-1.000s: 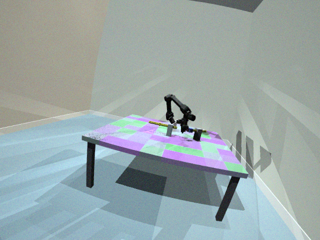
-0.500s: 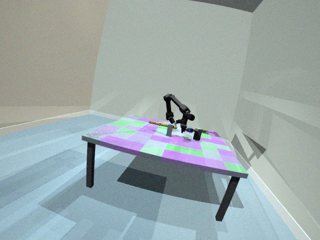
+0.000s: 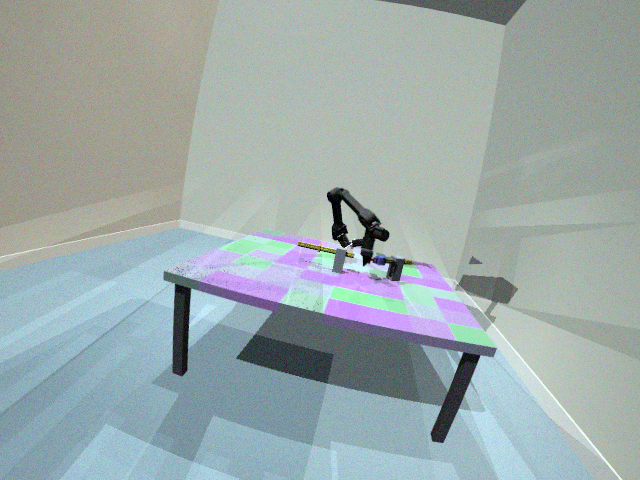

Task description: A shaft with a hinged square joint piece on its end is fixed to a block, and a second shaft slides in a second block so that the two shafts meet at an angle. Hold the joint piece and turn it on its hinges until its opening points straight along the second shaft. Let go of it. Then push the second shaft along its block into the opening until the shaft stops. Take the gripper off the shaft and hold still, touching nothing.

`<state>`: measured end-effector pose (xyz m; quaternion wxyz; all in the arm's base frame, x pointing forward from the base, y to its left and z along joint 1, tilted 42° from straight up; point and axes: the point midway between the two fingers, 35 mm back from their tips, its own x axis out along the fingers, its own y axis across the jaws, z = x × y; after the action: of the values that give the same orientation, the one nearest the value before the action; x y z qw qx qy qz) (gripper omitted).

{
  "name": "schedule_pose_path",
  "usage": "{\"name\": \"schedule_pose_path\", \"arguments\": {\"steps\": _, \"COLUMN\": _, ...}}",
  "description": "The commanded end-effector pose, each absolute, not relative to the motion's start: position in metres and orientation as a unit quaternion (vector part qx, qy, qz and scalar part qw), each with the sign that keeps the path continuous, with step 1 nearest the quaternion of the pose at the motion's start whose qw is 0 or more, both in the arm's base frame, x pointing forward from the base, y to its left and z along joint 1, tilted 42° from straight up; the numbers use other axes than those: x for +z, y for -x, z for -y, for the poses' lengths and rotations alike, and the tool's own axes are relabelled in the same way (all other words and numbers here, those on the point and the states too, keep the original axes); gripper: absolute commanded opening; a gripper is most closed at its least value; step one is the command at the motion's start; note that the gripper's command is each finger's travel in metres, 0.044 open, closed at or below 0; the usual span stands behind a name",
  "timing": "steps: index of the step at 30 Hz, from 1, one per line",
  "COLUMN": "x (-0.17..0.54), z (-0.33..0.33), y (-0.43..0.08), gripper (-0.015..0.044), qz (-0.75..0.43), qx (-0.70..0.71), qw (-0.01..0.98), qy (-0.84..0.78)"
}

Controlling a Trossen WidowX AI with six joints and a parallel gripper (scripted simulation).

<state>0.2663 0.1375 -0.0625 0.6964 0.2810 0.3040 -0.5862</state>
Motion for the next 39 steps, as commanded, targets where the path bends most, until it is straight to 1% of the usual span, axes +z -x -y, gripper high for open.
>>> {"name": "schedule_pose_path", "arguments": {"steps": 1, "x": -0.0625, "z": -0.1375, "y": -0.2663, "gripper": 0.0, "qz": -0.304, "qx": -0.586, "qw": 0.696, "qy": -0.281}}
{"name": "schedule_pose_path", "arguments": {"steps": 7, "x": -0.0625, "z": -0.1375, "y": -0.2663, "gripper": 0.0, "qz": -0.304, "qx": -0.586, "qw": 0.696, "qy": -0.281}}
{"name": "schedule_pose_path", "arguments": {"steps": 12, "x": -0.0625, "z": -0.1375, "y": -0.2663, "gripper": 0.0131, "qz": -0.304, "qx": -0.586, "qw": 0.696, "qy": -0.281}}
{"name": "schedule_pose_path", "arguments": {"steps": 13, "x": -0.0625, "z": -0.1375, "y": -0.2663, "gripper": 0.0147, "qz": -0.304, "qx": -0.586, "qw": 0.696, "qy": -0.281}}
{"name": "schedule_pose_path", "arguments": {"steps": 15, "x": -0.0625, "z": -0.1375, "y": -0.2663, "gripper": 0.0147, "qz": -0.304, "qx": -0.586, "qw": 0.696, "qy": -0.281}}
{"name": "schedule_pose_path", "arguments": {"steps": 26, "x": -0.0625, "z": -0.1375, "y": -0.2663, "gripper": 0.0436, "qz": -0.304, "qx": -0.586, "qw": 0.696, "qy": -0.281}}
{"name": "schedule_pose_path", "arguments": {"steps": 39, "x": -0.0625, "z": -0.1375, "y": -0.2663, "gripper": 0.044, "qz": -0.304, "qx": -0.586, "qw": 0.696, "qy": -0.281}}
